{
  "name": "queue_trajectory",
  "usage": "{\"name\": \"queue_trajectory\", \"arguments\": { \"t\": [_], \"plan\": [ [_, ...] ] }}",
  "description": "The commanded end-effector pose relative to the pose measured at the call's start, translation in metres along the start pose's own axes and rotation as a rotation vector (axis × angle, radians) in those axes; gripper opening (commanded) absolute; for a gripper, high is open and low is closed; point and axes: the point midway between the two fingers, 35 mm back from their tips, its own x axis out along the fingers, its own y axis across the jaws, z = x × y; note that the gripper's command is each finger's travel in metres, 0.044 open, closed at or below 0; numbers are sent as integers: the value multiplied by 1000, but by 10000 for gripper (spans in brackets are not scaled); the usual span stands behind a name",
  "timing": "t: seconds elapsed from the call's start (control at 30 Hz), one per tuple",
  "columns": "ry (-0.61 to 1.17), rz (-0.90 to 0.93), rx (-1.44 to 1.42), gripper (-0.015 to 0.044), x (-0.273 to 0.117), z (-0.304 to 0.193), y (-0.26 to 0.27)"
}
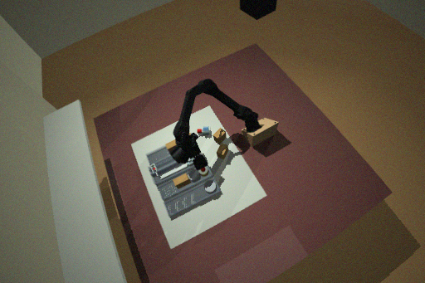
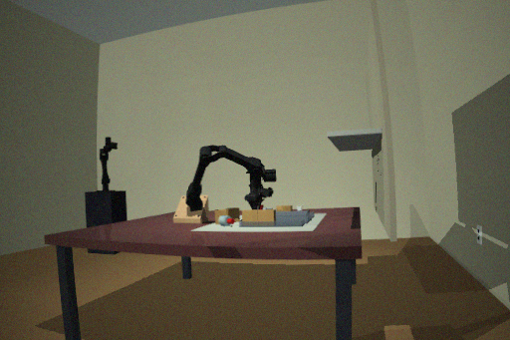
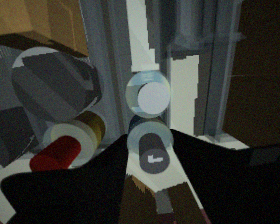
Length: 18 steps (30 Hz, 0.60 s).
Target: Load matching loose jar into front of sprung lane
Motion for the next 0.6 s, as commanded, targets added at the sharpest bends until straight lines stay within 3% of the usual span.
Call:
{"name": "queue_trajectory", "arguments": {
  "t": [0.0, 0.57],
  "plan": [
    [-16, -10, 19, 0, 2, 5, -4],
    [-16, -11, 19, 0, 8, 5, -4]
  ]
}}
